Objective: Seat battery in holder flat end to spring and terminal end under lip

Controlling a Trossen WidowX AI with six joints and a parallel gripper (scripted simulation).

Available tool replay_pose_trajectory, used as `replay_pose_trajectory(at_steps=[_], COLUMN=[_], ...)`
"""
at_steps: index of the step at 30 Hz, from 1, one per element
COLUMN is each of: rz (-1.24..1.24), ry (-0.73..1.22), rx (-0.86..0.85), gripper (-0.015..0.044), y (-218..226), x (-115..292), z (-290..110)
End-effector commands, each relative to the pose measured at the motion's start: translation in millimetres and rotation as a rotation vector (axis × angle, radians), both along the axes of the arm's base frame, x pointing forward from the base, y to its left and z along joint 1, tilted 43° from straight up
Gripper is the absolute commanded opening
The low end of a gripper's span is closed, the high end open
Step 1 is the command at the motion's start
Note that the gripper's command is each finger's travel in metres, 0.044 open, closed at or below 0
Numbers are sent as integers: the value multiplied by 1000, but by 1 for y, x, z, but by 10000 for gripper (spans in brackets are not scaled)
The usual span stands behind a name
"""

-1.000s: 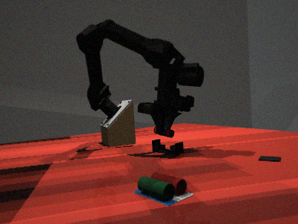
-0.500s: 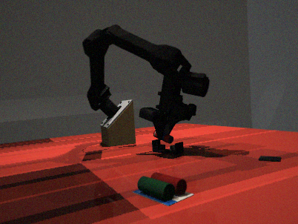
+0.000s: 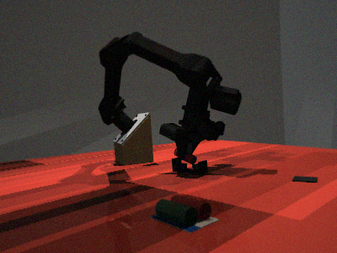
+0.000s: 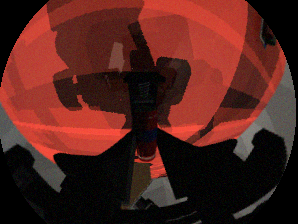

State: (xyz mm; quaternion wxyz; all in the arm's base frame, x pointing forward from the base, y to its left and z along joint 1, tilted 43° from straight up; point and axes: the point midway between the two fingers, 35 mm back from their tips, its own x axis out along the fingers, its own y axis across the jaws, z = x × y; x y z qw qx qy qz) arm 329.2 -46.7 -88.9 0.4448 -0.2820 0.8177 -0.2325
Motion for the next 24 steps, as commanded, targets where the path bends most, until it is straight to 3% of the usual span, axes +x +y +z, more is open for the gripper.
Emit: replay_pose_trajectory(at_steps=[1,24], rz=[-18,-84], ry=[13,95], rx=[-4,-34], gripper=[86,86], y=[-1,-6], x=[-1,1], z=[-2,-8])
